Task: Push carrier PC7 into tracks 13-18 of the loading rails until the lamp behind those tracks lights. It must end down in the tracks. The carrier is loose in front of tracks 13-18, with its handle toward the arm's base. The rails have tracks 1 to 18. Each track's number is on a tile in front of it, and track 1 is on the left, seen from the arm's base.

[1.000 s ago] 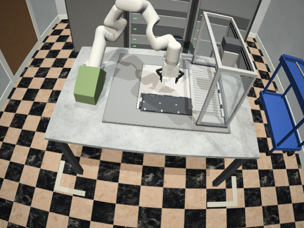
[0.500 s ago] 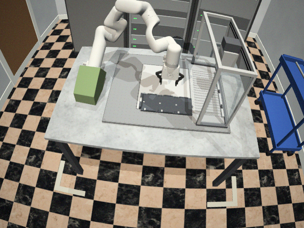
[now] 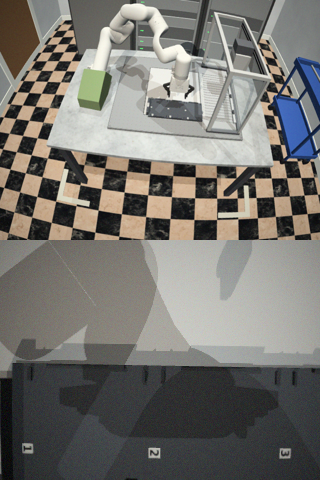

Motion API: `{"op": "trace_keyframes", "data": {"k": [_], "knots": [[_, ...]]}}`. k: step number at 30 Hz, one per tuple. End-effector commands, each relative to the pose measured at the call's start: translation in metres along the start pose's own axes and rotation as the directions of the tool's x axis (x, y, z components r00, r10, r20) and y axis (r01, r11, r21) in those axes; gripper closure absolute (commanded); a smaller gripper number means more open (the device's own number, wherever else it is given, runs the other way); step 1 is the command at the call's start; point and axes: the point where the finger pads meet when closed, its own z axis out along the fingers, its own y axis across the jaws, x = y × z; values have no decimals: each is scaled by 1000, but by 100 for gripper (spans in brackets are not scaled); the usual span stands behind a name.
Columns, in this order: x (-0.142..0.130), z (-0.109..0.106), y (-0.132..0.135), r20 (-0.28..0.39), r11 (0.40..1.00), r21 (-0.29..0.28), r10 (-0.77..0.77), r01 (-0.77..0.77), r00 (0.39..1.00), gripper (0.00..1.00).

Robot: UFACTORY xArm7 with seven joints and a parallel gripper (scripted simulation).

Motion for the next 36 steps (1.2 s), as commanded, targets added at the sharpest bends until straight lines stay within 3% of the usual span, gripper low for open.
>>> {"op": "trace_keyframes", "data": {"k": [1, 23, 36], "knots": [[-23, -3, 1, 2, 1000, -2, 2, -2, 1000, 0], [-123, -3, 1, 2, 1000, -2, 1, -1, 1000, 0], [-124, -3, 1, 2, 1000, -2, 1, -1, 1000, 0]]}}
